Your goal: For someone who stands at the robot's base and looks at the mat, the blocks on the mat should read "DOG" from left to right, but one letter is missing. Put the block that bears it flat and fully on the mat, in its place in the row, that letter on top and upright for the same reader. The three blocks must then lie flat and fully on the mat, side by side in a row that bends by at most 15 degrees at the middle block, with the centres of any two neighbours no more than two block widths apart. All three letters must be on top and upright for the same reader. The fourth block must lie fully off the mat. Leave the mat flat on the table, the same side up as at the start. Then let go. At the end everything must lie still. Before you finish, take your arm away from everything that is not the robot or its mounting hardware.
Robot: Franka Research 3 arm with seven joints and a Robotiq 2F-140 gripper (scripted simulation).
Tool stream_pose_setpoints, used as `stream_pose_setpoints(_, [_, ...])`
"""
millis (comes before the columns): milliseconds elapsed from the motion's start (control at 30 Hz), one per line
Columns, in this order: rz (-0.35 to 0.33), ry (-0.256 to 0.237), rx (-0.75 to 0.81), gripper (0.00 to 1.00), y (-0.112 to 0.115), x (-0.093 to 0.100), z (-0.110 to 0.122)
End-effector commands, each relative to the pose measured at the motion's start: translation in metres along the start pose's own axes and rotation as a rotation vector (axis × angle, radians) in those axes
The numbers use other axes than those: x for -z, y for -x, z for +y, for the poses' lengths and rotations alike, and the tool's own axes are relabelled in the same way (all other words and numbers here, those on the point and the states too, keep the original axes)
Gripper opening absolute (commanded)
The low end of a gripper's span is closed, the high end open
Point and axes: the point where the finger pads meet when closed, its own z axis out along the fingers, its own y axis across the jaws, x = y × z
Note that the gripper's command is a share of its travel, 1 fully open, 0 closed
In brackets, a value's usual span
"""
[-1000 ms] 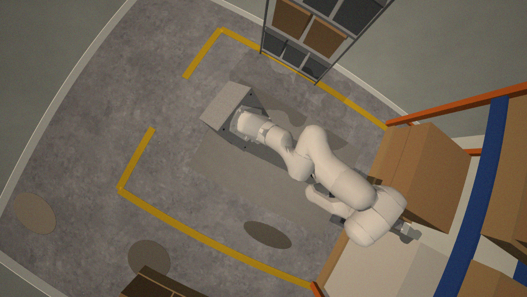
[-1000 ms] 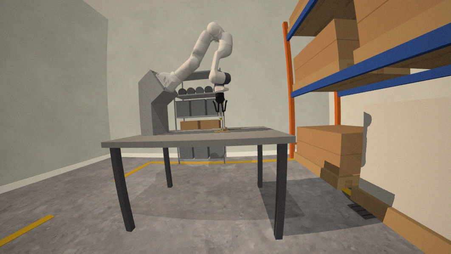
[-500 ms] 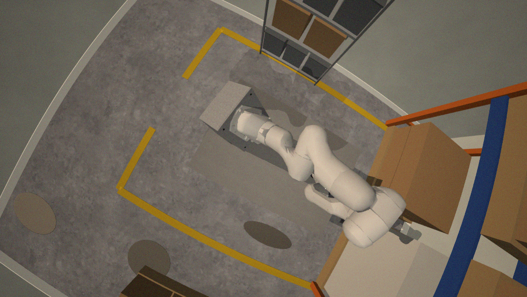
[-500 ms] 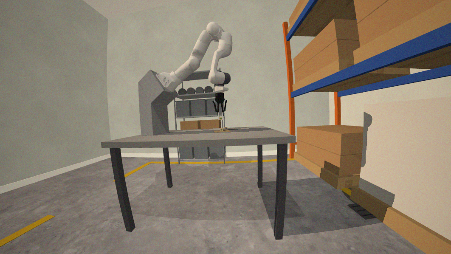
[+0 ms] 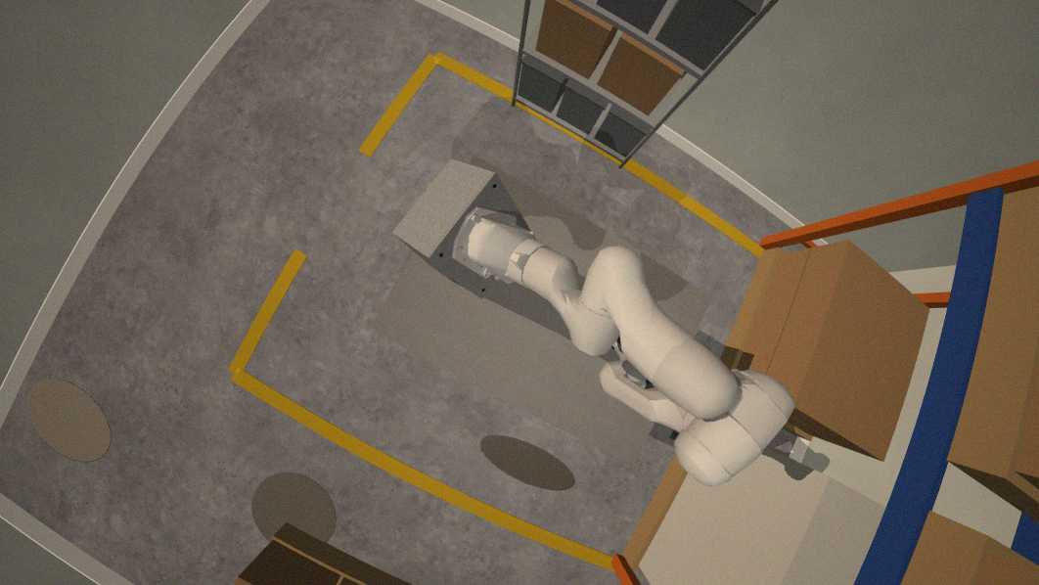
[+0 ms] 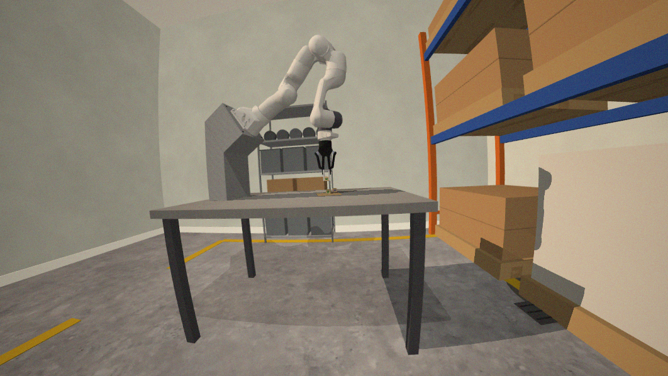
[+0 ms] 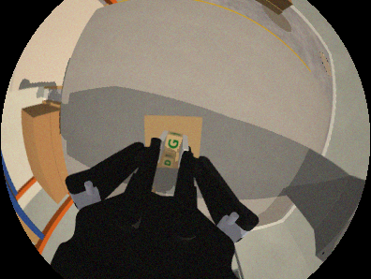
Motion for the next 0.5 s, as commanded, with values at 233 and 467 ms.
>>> stream_pose_setpoints(233, [0.007, -0.007, -0.025, 0.13, -0.003, -0.023, -0.002])
stream_pose_setpoints(467, [0.007, -0.007, -0.025, 0.13, -0.003, -0.034, -0.002])
